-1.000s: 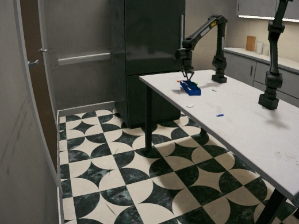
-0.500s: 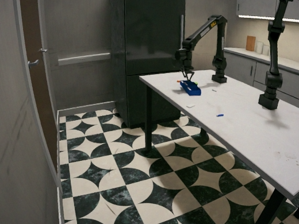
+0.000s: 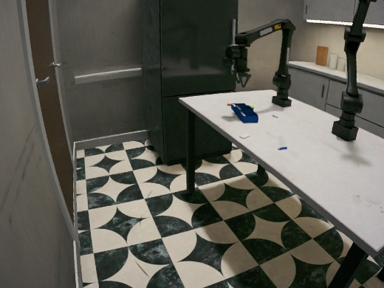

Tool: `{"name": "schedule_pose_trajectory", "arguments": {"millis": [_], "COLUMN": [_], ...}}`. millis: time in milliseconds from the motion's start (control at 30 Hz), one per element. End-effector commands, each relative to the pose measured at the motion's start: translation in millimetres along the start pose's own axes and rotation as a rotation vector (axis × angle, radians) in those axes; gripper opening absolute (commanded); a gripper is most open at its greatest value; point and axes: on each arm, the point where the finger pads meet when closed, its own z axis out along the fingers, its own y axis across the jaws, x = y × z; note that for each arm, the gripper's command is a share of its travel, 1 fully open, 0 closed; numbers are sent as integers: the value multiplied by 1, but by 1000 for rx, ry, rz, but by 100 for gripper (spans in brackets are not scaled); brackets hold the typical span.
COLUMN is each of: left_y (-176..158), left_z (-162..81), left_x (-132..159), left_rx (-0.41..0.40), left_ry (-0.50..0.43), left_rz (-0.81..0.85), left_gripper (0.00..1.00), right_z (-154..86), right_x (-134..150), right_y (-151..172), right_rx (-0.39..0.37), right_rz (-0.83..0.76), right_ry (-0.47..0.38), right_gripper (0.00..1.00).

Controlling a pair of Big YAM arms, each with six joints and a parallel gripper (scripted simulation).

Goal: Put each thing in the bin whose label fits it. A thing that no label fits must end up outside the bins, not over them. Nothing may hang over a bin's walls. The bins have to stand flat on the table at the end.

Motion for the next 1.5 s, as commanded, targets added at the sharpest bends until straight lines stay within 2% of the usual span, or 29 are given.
{"name": "schedule_pose_trajectory", "arguments": {"millis": [0,67,100,267,300,367,400,1033,1067,1133,1167,1267,1467], "left_y": [-4,-4,-4,-4,-4,-4,-4,-4,-4,-4,-4,-4,-4], "left_z": [-23,-23,-23,-23,-23,-23,-23,-23,-23,-23,-23,-23,-23], "left_x": [-8,-8,-8,-8,-8,-8,-8,-8,-8,-8,-8,-8,-8], "left_rx": [9,9,9,9,9,9,9,9,9,9,9,9,9], "left_ry": [-42,-42,-42,-42,-42,-42,-42,-42,-42,-42,-42,-42,-42], "left_rz": [9,9,9,9,9,9,9,9,9,9,9,9,9], "left_gripper": [100,100,100,100,100,100,100,100,100,100,100,100,100], "right_z": [-61,-72,-60,-58,-35,-40,-53,-52,-48,-52,-43,-29,-10], "right_x": [-14,-14,-16,-16,0,-2,-11,-10,-2,-10,6,26,53], "right_y": [12,12,14,14,4,5,7,7,6,7,8,12,17], "right_rx": [-35,-35,-19,-17,14,1,-18,-18,-17,-18,-18,-21,-12], "right_rz": [-9,-9,-9,-9,-9,-9,-2,-2,-9,-2,48,198,320], "right_ry": [-65,-65,-38,-34,18,-4,-33,-33,-34,-33,-33,-30,-11], "right_gripper": [100,100,100,100,100,100,100,100,100,100,29,29,29]}}
